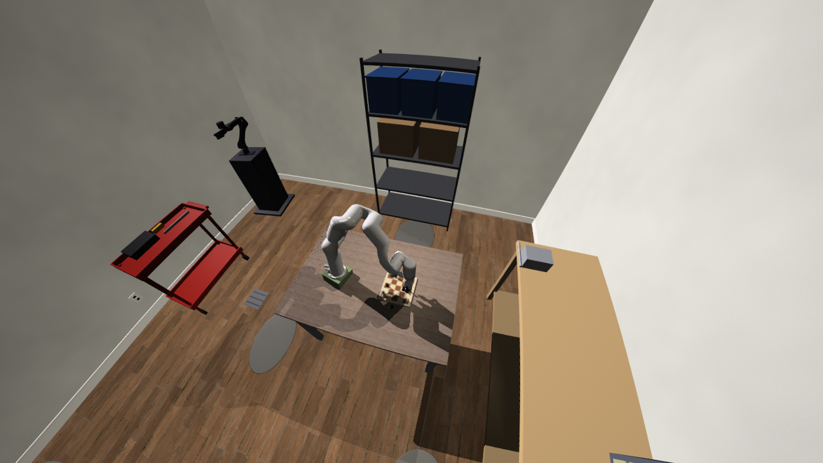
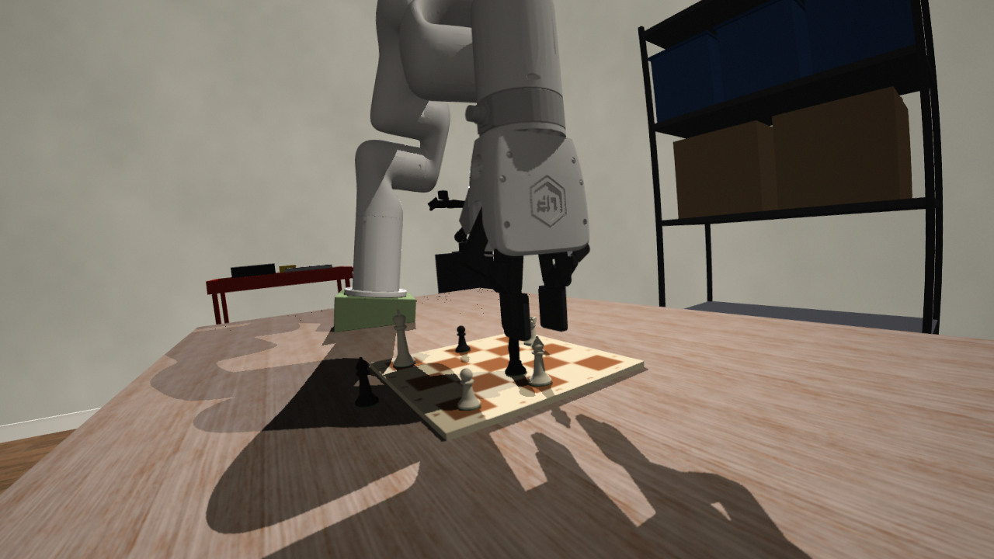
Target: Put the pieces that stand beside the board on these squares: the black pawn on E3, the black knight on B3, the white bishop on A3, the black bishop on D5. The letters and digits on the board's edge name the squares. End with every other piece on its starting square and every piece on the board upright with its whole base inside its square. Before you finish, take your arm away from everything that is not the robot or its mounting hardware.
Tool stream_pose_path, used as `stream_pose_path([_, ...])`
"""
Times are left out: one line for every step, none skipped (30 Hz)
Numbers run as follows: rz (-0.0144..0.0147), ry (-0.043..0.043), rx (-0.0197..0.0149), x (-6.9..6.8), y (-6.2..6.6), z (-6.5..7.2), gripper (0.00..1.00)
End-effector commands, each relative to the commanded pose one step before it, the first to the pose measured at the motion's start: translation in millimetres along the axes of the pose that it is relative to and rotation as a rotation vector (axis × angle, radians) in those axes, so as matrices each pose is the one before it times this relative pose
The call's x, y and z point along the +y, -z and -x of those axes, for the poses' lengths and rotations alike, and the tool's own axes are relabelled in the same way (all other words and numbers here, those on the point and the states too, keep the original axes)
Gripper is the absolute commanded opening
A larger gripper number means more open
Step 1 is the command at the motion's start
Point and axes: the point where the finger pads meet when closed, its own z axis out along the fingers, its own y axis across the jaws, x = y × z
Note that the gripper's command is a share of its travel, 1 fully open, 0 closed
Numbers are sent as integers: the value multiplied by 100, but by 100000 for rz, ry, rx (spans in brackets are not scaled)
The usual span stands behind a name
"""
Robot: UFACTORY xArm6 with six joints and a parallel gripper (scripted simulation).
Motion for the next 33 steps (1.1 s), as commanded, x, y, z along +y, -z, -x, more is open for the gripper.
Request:
stream_pose_path([-22, 57, -670, 17, 2490, 208, 37])
stream_pose_path([0, 0, 0, 0, 530, 0, 37])
stream_pose_path([0, 0, 0, 0, 497, 0, 37])
stream_pose_path([0, 0, 0, 0, 458, 0, 37])
stream_pose_path([0, 0, 0, 0, 412, 0, 37])
stream_pose_path([0, 0, 0, 0, 361, 0, 37])
stream_pose_path([0, 0, 0, 0, 306, 0, 37])
stream_pose_path([-1, 0, 0, 0, 251, -1, 37])
stream_pose_path([1, 0, 0, 0, 194, 1, 37])
stream_pose_path([0, 0, 0, 0, 141, 0, 37])
stream_pose_path([0, 0, 0, 0, 0, 0, 37])
stream_pose_path([0, 0, 0, 0, 0, 0, 37])
stream_pose_path([0, 0, 0, 0, 92, 0, 37])
stream_pose_path([0, 0, 0, 0, 51, 0, 37])
stream_pose_path([0, 0, 0, 0, 20, 0, 37])
stream_pose_path([0, 0, 0, 0, 3, 0, 37])
stream_pose_path([0, 0, 0, 0, 0, 0, 100])
stream_pose_path([0, 0, 0, 0, 0, 0, 100])
stream_pose_path([0, 0, 0, 0, 0, 0, 100])
stream_pose_path([0, 0, 0, 0, 0, 0, 100])
stream_pose_path([0, 0, 0, 0, 0, 0, 100])
stream_pose_path([0, 0, 0, 0, 0, 0, 100])
stream_pose_path([0, 0, 0, 0, 0, 0, 100])
stream_pose_path([0, 0, 0, 0, 0, 0, 100])
stream_pose_path([0, 0, 0, 0, 0, 0, 100])
stream_pose_path([0, 0, 0, 0, 0, 0, 100])
stream_pose_path([0, 0, 0, 0, 0, 0, 100])
stream_pose_path([0, 0, 0, 0, 0, 0, 100])
stream_pose_path([0, 0, 0, 0, 0, 0, 100])
stream_pose_path([0, 0, 0, 0, 0, 0, 100])
stream_pose_path([0, 0, 0, 0, 0, 0, 100])
stream_pose_path([0, 0, 0, 0, 0, 0, 100])
stream_pose_path([0, 0, 0, 0, 0, 0, 100])
